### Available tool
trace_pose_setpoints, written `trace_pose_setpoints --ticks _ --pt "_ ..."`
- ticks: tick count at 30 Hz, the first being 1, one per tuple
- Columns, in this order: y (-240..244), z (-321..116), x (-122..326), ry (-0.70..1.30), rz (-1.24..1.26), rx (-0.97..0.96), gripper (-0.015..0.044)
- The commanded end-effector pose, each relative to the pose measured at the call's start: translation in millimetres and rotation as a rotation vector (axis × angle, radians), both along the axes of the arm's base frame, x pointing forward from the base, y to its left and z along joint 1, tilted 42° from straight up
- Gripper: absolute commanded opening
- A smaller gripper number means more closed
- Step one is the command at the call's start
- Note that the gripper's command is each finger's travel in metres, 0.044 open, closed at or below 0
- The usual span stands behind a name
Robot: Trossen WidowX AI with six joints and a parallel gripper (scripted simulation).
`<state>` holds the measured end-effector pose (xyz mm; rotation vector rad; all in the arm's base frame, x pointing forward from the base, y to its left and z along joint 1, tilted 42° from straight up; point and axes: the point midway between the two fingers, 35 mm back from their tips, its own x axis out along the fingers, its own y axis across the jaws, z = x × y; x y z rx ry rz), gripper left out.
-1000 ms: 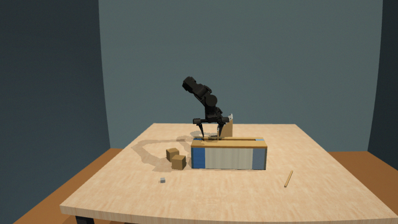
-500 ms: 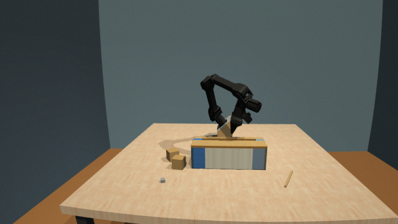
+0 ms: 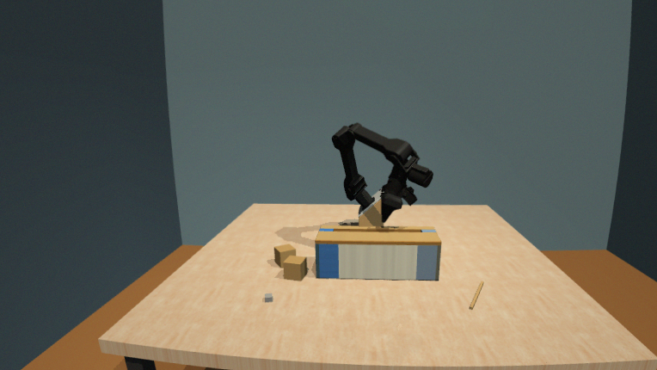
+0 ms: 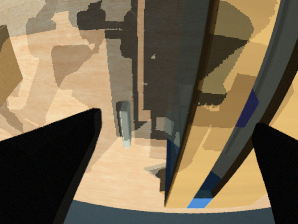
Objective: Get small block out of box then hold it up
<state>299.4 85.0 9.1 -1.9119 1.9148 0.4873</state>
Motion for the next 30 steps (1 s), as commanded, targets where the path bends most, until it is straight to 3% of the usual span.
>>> trace_pose_setpoints --ticks 1,30 --pt "-6 -7 0 0.011 0.001 -0.009 0.04" --pt "-37 -42 6 0.01 0.001 -0.011 0.04"
